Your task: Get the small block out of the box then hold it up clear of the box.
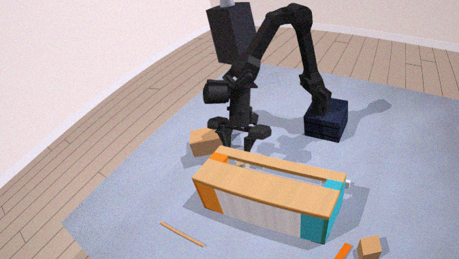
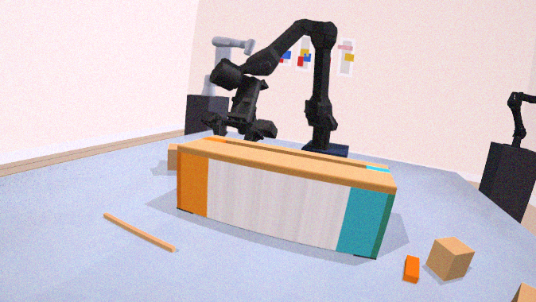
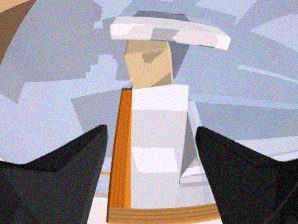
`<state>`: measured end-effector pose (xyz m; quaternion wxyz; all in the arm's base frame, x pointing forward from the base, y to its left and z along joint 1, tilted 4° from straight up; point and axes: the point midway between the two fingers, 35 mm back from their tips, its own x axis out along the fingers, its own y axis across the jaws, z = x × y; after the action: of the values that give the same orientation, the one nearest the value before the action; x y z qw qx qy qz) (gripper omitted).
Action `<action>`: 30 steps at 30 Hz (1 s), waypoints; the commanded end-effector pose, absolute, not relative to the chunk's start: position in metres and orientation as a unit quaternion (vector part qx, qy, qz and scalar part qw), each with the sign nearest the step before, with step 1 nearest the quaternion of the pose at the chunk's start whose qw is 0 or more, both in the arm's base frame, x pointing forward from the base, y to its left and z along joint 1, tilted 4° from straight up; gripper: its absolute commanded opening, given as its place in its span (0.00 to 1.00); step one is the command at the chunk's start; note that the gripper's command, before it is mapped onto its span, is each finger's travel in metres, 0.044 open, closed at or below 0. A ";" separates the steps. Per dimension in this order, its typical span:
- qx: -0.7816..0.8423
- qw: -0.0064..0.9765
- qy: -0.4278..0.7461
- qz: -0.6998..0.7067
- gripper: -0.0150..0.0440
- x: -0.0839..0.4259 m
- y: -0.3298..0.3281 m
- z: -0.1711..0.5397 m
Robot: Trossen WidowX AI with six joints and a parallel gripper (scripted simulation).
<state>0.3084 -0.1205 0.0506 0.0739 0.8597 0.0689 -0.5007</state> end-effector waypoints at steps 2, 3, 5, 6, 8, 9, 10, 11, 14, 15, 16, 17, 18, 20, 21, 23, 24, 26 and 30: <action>0.857 0.068 0.069 -0.507 0.74 0.307 -0.120 0.038; 0.857 0.068 0.069 -0.507 0.74 0.307 -0.120 0.036; 0.857 0.068 0.069 -0.507 0.74 0.308 -0.121 0.033; 0.857 0.068 0.069 -0.507 0.74 0.308 -0.121 0.031; 0.857 0.069 0.069 -0.507 0.74 0.309 -0.121 0.028; 0.857 0.069 0.069 -0.507 0.74 0.309 -0.121 0.026; 0.857 0.069 0.069 -0.507 0.74 0.309 -0.122 0.025; 0.857 0.069 0.069 -0.507 0.74 0.309 -0.122 0.023; 0.857 0.069 0.069 -0.507 0.74 0.310 -0.122 0.019; 0.857 0.069 0.069 -0.507 0.74 0.310 -0.122 0.017; 0.857 0.069 0.069 -0.507 0.74 0.310 -0.123 0.015; 0.857 0.069 0.069 -0.507 0.74 0.310 -0.123 0.014; 0.857 0.069 0.069 -0.507 0.74 0.311 -0.123 0.012; 0.857 0.068 0.069 -0.507 0.74 0.311 -0.123 0.009; 0.857 0.068 0.069 -0.507 0.74 0.311 -0.123 0.007; 0.856 0.068 0.069 -0.507 0.74 0.311 -0.123 0.004; 0.856 0.068 0.069 -0.507 0.74 0.311 -0.124 0.003; 0.856 0.068 0.069 -0.507 0.74 0.311 -0.124 0.000; 0.856 0.068 0.069 -0.507 0.74 0.312 -0.124 -0.007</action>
<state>0.3150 -0.1256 0.0049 0.0735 0.8604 0.0667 -0.4999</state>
